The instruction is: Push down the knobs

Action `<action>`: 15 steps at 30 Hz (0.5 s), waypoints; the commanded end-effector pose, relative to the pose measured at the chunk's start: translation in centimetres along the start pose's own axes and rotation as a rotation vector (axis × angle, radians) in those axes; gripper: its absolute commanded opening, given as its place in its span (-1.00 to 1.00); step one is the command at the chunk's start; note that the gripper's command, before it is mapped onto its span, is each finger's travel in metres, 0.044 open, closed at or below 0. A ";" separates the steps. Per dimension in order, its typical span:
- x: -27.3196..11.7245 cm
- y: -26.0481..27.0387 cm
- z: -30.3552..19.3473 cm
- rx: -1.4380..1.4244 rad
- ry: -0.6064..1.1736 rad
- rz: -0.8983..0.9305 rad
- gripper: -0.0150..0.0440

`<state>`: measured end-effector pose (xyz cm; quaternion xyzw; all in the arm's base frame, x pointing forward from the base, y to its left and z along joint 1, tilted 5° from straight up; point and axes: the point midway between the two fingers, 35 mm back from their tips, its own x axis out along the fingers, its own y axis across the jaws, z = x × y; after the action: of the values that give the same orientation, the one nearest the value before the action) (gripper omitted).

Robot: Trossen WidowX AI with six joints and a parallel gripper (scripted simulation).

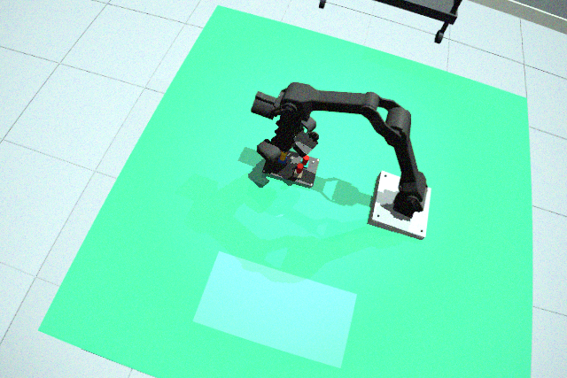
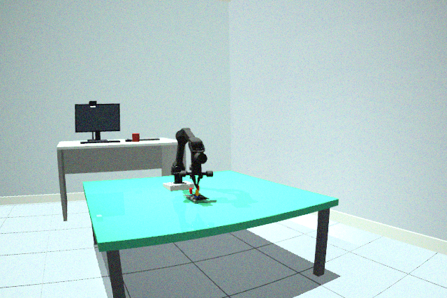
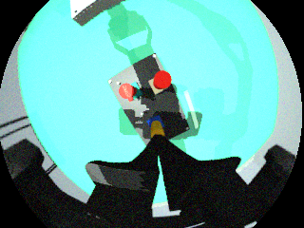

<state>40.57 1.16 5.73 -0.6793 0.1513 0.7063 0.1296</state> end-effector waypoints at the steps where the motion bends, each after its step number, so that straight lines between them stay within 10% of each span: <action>1: -0.7 -0.1 0.0 -0.004 0.001 -0.004 -0.49; 15: -1.5 1.0 2.4 -0.001 -0.004 0.001 0.58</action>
<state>39.93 1.14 6.02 -0.6759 0.1521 0.7096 0.1286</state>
